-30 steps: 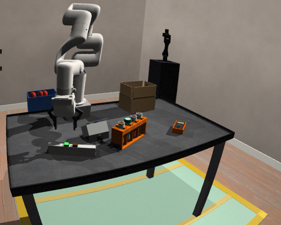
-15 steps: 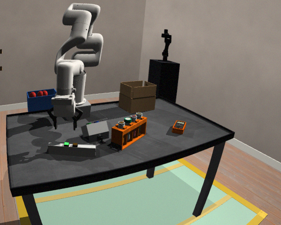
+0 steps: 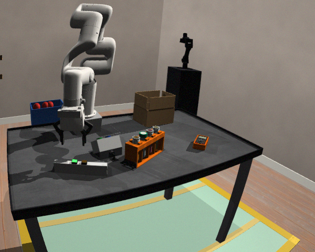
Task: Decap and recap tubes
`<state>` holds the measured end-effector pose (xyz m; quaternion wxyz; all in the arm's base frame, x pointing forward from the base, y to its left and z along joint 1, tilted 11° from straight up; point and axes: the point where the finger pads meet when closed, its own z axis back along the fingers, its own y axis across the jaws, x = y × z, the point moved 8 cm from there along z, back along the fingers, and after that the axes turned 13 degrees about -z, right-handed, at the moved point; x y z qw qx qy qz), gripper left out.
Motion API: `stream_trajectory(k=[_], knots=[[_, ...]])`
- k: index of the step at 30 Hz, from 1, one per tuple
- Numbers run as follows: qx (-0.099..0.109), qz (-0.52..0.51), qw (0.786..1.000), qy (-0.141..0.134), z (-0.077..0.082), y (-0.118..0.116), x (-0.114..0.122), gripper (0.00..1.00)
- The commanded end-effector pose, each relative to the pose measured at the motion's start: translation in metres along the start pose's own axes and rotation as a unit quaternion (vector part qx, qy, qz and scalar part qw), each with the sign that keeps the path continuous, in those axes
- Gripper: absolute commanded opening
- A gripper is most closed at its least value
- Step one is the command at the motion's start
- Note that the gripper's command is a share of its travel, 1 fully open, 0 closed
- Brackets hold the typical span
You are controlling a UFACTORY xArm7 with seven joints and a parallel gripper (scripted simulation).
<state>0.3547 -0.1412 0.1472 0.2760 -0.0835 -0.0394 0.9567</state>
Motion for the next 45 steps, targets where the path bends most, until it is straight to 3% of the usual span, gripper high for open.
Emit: stream_trajectory(k=[1, 16, 17, 20, 35, 39, 45], knots=[[0.000, 0.000, 1.000, 0.001, 0.001, 0.000, -0.001, 1.00], [0.000, 0.000, 1.000, 0.001, 0.001, 0.000, -0.001, 1.00], [0.000, 0.000, 1.000, 0.001, 0.005, -0.007, -0.001, 0.46], [0.000, 0.000, 1.000, 0.001, 0.010, -0.014, -0.001, 0.46], [-0.001, 0.000, 1.000, 0.001, 0.065, -0.102, -0.002, 0.46], [-0.001, 0.000, 1.000, 0.001, 0.072, -0.114, -0.002, 0.46], [-0.001, 0.000, 1.000, 0.001, 0.072, -0.114, -0.002, 0.46]])
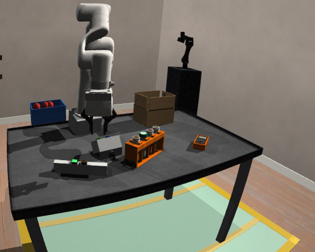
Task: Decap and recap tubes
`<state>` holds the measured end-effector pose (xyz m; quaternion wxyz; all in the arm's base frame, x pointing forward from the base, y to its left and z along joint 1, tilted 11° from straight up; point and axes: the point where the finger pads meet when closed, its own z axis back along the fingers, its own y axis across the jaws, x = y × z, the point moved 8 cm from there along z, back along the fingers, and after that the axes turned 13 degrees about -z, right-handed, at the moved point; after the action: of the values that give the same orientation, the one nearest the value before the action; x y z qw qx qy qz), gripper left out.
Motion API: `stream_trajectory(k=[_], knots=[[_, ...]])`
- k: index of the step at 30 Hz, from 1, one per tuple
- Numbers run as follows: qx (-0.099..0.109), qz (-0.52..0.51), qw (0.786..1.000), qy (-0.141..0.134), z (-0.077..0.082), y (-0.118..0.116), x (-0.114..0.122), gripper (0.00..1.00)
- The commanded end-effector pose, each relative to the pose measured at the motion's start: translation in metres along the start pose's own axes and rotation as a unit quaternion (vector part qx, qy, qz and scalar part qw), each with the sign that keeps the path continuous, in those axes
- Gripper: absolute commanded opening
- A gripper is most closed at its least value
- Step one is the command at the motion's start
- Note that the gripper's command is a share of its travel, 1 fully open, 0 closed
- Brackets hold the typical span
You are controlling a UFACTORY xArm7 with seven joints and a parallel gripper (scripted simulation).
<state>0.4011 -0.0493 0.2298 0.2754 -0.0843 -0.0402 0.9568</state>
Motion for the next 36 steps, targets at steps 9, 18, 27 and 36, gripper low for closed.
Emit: stream_trajectory(k=[9, 18, 27, 36], knots=[[0.000, -0.001, 1.000, 0.001, -0.018, -0.002, -0.001, 0.46], [0.000, -0.001, 1.000, 0.001, -0.063, -0.002, -0.001, 0.46], [0.000, -0.001, 1.000, 0.001, -0.098, -0.003, -0.002, 0.46], [0.000, -0.001, 1.000, 0.001, -0.127, -0.003, -0.002, 0.46]])
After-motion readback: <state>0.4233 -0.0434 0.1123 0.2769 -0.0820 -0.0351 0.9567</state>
